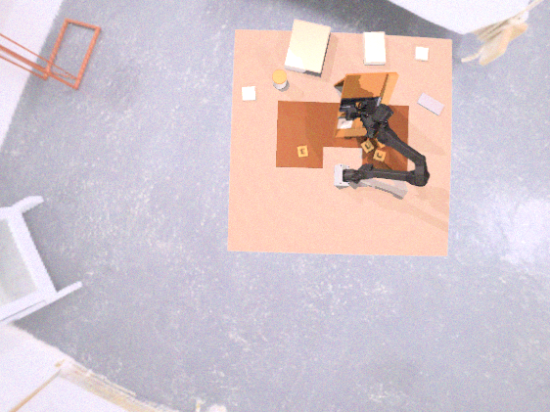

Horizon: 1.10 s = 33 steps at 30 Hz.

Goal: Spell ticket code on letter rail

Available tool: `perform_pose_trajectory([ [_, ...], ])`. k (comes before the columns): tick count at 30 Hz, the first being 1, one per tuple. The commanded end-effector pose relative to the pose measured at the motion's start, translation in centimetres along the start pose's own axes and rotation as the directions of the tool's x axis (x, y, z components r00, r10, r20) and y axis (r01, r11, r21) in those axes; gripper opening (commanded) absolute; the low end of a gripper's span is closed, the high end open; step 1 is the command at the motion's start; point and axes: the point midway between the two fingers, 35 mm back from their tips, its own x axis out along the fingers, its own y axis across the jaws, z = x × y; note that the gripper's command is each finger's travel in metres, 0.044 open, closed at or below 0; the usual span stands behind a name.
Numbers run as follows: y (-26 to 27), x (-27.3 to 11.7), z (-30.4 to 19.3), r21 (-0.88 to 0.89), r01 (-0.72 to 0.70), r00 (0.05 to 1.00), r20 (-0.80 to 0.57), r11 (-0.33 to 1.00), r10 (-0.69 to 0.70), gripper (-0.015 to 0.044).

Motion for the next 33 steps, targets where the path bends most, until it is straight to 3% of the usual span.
perform_pose_trajectory([
  [1,-0.3,0.0,0.1,-0.002,-0.004,1.000,0.003,1.000,0.004,0.0000],
  [33,-3.0,-0.1,0.4,-0.003,-0.003,1.000,0.003,1.000,0.003,0.0000],
])
